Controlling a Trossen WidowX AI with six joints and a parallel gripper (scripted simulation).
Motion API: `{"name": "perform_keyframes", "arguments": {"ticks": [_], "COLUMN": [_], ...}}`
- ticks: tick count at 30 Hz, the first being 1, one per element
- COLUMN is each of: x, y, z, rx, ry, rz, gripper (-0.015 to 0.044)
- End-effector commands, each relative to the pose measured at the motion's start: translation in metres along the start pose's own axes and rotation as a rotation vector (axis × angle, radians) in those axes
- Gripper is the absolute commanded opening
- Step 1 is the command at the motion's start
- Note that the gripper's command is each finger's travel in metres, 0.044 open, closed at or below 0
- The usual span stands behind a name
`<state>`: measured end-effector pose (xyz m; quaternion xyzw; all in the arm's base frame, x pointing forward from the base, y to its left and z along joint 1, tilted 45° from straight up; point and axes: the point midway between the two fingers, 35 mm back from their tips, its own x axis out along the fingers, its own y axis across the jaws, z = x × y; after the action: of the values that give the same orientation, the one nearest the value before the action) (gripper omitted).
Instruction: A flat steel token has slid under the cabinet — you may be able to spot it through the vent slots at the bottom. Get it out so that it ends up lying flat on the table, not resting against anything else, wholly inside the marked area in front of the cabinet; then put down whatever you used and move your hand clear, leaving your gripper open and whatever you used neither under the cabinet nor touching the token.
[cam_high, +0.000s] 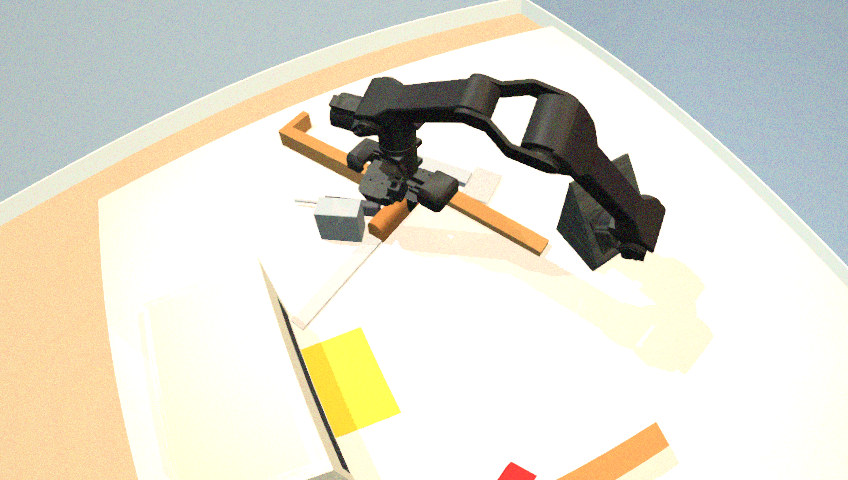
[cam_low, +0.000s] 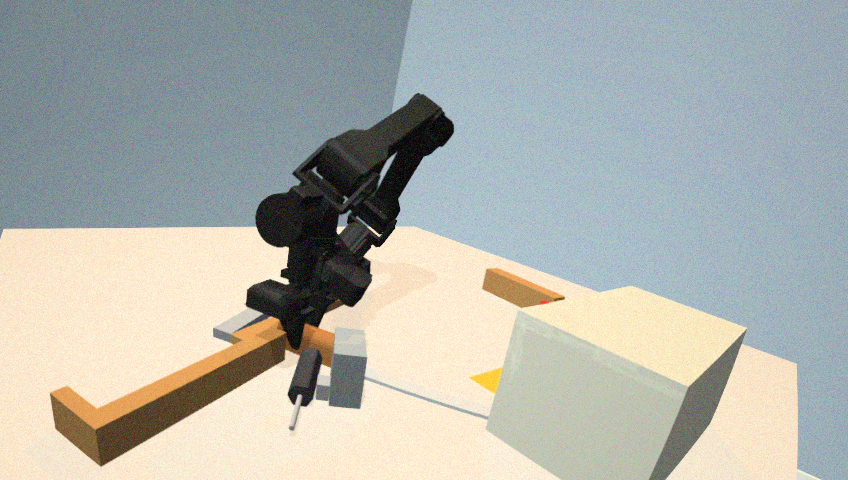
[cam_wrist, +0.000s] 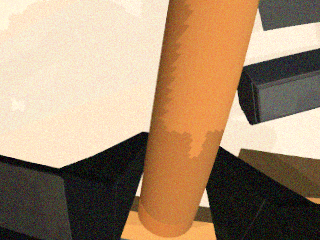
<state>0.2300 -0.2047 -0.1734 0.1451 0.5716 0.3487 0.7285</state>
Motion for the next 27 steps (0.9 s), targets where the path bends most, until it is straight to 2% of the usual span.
{"name": "perform_keyframes", "arguments": {"ticks": [1, 27], "x": [0.0, 0.0], "y": [0.0, -0.002], "z": [0.008, 0.063], "rx": [-0.001, -0.003], "ry": [-0.001, -0.004], "rz": [0.0, 0.002], "gripper": [0.0, 0.0]}}
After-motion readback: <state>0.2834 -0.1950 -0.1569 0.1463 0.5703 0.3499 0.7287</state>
